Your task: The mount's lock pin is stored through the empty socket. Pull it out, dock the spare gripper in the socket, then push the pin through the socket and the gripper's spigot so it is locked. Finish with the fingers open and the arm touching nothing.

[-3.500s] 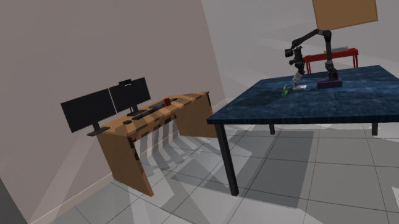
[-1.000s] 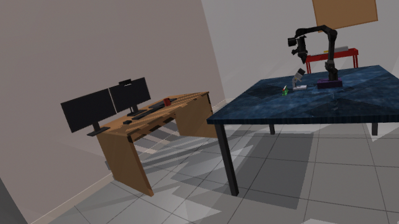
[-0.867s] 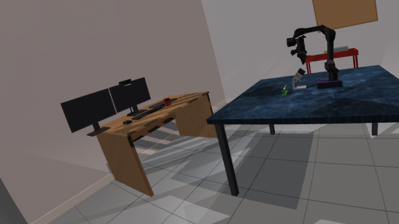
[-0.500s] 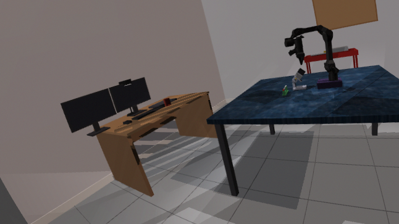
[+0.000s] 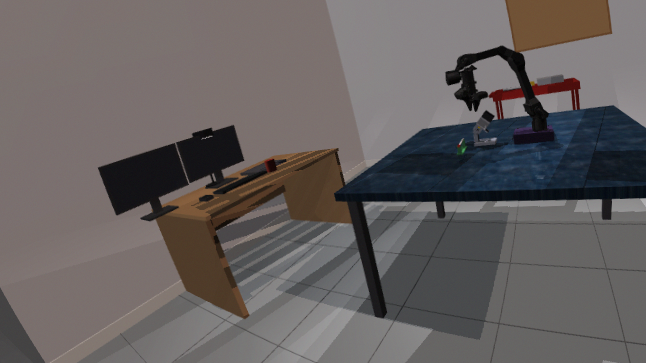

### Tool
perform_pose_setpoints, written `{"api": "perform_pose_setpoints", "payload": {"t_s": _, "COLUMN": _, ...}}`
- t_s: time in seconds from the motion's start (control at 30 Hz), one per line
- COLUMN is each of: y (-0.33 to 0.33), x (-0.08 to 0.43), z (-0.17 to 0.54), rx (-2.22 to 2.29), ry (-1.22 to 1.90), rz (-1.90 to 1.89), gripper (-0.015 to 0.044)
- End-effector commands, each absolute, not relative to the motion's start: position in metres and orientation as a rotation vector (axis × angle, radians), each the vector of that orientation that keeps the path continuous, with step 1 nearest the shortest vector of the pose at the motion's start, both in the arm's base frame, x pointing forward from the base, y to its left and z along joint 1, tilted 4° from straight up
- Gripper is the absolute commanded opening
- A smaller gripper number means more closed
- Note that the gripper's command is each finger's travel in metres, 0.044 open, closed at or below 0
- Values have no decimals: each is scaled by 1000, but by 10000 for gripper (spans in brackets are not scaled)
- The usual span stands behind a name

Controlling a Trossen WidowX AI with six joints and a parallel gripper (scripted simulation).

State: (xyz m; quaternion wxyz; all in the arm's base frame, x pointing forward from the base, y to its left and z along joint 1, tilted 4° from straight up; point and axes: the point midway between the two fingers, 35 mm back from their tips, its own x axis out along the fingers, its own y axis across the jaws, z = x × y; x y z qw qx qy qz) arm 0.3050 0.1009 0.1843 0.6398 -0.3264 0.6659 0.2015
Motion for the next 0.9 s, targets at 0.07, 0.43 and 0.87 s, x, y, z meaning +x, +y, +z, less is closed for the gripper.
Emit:
{"api": "perform_pose_setpoints", "payload": {"t_s": 0.07, "y": 98, "x": 372, "z": 142, "rx": -1288, "ry": 1466, "rz": 893, "gripper": 180}}
{"api": "perform_pose_setpoints", "payload": {"t_s": 0.43, "y": 100, "x": 387, "z": 131, "rx": -1418, "ry": 1438, "rz": 1013, "gripper": 180}}
{"api": "perform_pose_setpoints", "payload": {"t_s": 0.87, "y": 99, "x": 389, "z": 118, "rx": -1418, "ry": 1438, "rz": 1012, "gripper": 180}}
